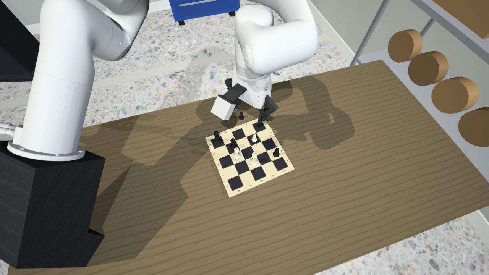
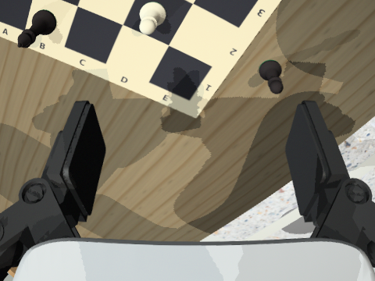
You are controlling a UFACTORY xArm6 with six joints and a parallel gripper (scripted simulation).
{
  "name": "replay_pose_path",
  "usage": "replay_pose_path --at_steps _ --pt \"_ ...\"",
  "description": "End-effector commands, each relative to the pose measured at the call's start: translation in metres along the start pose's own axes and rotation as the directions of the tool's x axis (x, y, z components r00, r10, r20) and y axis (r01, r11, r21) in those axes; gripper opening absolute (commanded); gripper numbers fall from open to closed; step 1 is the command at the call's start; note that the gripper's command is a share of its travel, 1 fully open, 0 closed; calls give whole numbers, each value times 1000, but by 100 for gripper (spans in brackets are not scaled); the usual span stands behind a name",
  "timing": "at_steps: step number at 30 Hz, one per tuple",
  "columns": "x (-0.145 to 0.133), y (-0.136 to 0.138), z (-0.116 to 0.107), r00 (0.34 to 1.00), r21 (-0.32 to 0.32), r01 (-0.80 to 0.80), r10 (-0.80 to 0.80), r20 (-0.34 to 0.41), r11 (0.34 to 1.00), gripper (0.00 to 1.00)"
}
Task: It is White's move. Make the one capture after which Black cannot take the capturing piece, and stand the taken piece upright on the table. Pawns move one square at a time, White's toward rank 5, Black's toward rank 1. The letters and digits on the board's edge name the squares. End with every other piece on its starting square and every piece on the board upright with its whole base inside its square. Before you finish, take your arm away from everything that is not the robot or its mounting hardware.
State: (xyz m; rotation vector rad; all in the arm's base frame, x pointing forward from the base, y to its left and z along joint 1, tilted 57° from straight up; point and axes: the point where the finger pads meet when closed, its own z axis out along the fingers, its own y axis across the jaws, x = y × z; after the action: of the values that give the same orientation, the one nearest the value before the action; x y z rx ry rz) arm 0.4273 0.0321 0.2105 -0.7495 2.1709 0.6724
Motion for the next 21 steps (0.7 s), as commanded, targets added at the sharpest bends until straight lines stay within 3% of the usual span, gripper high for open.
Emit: replay_pose_path --at_steps 1,10,12,13,21 --pt "23 -30 -5 961 4 274 -274 32 962 100" --pt "62 -66 -13 795 12 607 -607 7 795 100" --pt "62 -66 -13 795 12 607 -607 7 795 100" --pt "65 -68 -13 716 14 698 -698 10 716 100" --pt "77 -77 -16 462 31 886 -886 27 463 100"
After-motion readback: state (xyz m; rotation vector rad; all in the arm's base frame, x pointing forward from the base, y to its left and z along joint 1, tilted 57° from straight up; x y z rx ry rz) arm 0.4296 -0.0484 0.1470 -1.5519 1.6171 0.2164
